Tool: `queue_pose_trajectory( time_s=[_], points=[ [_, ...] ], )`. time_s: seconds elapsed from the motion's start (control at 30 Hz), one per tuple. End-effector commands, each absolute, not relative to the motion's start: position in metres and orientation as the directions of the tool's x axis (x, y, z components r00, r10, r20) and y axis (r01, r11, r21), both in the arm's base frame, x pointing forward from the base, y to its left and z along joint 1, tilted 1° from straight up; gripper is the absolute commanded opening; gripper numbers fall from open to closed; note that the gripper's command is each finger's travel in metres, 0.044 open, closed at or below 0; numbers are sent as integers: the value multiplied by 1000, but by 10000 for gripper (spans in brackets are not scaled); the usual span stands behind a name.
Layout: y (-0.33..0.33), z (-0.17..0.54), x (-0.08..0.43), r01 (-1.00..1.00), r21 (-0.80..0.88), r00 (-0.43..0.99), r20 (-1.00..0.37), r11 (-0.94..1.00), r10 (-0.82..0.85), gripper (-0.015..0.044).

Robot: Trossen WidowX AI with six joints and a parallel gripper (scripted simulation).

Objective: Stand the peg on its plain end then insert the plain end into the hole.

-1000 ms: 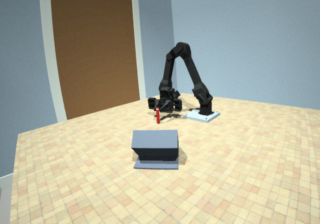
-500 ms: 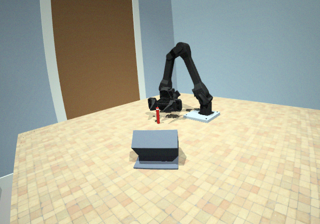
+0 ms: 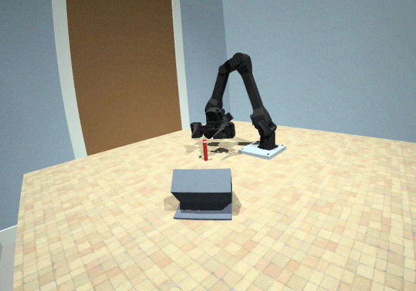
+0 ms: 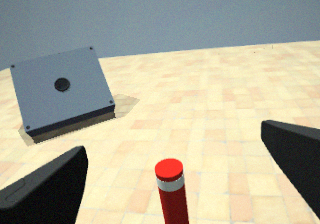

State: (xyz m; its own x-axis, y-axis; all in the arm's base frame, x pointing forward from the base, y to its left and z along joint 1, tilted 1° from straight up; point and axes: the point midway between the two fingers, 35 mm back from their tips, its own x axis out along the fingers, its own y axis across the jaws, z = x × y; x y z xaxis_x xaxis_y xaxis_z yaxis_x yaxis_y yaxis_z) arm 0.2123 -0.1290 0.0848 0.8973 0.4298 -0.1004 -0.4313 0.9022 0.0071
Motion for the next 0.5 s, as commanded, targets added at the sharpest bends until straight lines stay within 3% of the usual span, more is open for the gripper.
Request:
queue_pose_trajectory(
  time_s=[0.0,0.27,0.47],
  points=[
    [-137,147,215,-423,23,900,-104,906,423,440],
    [-122,221,208,-414,66,902,-106,908,418,440],
    [-121,223,208,-413,67,902,-106,908,418,440]
  ],
)
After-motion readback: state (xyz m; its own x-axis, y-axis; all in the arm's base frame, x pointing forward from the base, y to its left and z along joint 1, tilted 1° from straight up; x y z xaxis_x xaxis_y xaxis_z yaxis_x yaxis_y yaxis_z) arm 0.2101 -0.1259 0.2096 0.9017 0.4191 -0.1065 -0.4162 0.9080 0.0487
